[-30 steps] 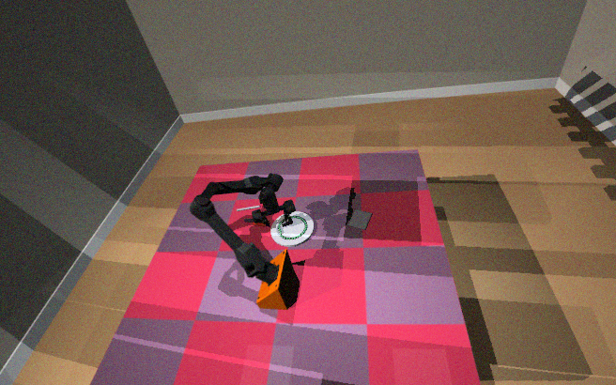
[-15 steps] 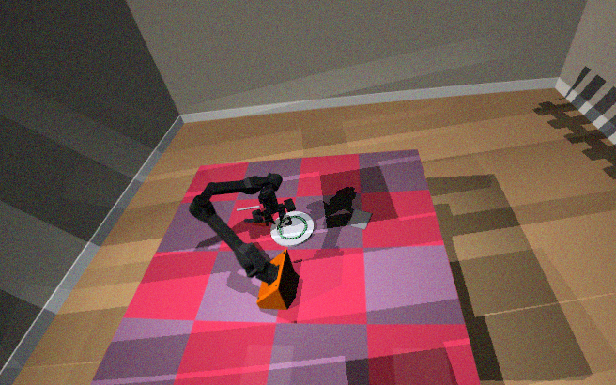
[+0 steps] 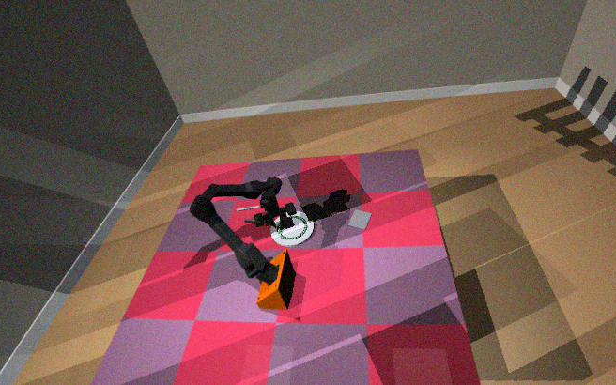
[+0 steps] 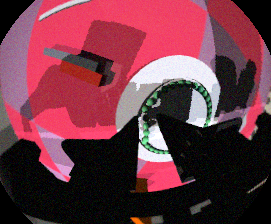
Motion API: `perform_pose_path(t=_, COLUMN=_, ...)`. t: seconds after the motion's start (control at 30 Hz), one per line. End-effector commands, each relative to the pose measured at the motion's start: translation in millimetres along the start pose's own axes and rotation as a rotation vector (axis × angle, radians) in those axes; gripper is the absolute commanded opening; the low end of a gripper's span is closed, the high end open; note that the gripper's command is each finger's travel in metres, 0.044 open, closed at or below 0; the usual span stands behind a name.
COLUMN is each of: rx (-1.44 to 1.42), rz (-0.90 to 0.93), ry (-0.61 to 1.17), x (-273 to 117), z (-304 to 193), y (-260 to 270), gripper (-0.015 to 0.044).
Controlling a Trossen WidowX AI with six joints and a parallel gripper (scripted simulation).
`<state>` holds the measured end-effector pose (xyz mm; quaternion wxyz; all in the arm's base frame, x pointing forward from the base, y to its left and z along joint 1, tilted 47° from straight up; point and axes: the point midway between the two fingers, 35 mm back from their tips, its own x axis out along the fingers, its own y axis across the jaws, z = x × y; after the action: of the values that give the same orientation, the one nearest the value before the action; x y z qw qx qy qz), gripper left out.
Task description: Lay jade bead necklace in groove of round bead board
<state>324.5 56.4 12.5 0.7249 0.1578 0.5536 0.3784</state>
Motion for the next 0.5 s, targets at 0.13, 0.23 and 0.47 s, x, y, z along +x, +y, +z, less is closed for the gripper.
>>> perform_pose_path(t=0.13, rx=0.001, rz=0.002, ry=0.003, x=5.1, z=-0.9, y=0.5, gripper=0.0094)
perform_pose_path(t=0.23, rx=0.001, rz=0.002, ry=0.003, x=5.1, z=-0.9, y=0.5, gripper=0.0015)
perform_pose_path(t=0.47, rx=0.001, rz=0.002, ry=0.003, x=5.1, z=-0.9, y=0.5, gripper=0.0000)
